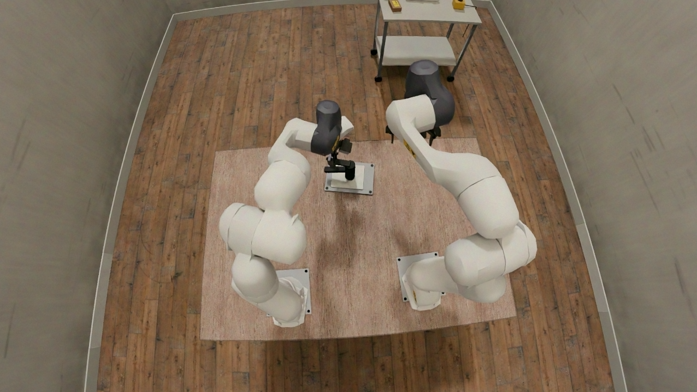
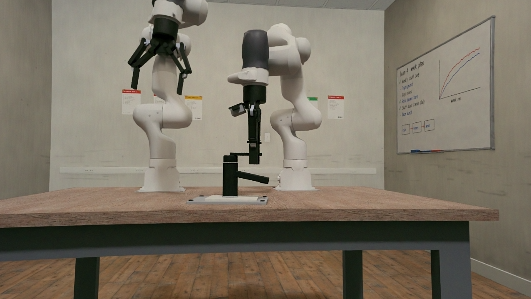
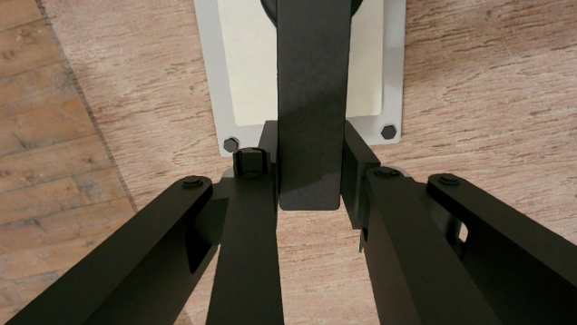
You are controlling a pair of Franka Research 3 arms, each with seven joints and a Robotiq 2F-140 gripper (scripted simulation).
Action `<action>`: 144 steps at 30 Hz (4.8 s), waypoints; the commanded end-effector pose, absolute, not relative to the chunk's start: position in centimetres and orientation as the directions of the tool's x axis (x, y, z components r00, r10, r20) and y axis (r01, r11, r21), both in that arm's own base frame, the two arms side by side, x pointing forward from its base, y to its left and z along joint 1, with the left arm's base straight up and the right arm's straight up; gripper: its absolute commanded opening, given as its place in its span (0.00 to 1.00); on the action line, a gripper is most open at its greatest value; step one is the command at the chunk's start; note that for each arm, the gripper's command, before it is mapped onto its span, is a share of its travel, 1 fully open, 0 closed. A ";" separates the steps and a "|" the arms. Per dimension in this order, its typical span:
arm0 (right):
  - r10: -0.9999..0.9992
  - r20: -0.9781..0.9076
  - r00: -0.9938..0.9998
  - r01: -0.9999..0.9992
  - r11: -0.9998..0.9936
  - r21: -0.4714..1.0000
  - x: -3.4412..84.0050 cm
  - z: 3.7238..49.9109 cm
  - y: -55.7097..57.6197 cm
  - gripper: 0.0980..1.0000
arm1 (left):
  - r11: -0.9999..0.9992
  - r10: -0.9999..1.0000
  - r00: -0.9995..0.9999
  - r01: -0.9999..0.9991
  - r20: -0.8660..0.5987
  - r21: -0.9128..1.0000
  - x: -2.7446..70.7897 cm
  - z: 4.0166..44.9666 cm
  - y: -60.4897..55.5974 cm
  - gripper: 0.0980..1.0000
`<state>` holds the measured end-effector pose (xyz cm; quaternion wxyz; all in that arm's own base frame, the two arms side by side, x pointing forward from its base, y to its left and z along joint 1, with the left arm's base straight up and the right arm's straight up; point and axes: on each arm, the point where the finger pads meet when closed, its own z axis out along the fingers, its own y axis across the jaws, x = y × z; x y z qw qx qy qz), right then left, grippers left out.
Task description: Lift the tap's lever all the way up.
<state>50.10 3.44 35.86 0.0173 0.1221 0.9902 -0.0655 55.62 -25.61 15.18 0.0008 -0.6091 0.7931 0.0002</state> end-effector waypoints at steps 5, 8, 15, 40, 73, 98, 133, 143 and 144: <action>0.240 -0.050 -0.970 0.244 0.962 -0.125 50.1 35.9 3.4 1.00 | 0.259 -0.966 -0.259 -0.966 0.000 0.000 55.6 15.9 -25.8 0.00; 0.240 -0.050 -0.970 0.244 0.962 -0.125 50.1 35.9 3.4 1.00 | 0.259 -0.966 -0.259 -0.966 0.000 0.000 55.5 16.6 -26.1 0.00; 0.240 -0.050 -0.970 0.244 0.962 -0.125 50.1 35.9 3.4 1.00 | 0.259 -0.966 -0.259 -0.966 0.000 0.000 55.3 17.8 -26.7 0.00; 0.240 -0.050 -0.970 0.244 0.962 -0.125 50.1 35.9 3.4 1.00 | 0.259 -0.966 -0.259 -0.966 0.000 0.000 55.3 17.9 -26.8 0.00; 0.240 -0.050 -0.970 0.244 0.962 -0.125 50.1 35.9 3.4 1.00 | 0.259 -0.966 -0.259 -0.966 0.000 0.000 55.1 18.9 -27.6 0.00; 0.240 -0.050 -0.970 0.244 0.962 -0.125 50.1 35.9 3.4 1.00 | 0.259 -0.966 -0.259 -0.966 0.000 0.000 55.1 18.9 -27.6 0.00; 0.240 -0.050 -0.970 0.244 0.962 -0.125 50.1 35.9 3.4 1.00 | 0.259 -0.966 -0.259 -0.966 0.000 0.000 55.1 19.0 -27.7 0.00; 0.240 -0.050 -0.970 0.244 0.962 -0.125 50.1 35.9 3.4 1.00 | 0.259 -0.966 -0.259 -0.966 0.000 0.000 55.1 19.1 -27.7 0.00; 0.240 -0.050 -0.970 0.244 0.962 -0.125 50.1 35.9 3.4 1.00 | 0.259 -0.966 -0.259 -0.966 0.000 0.000 55.1 19.1 -27.7 0.00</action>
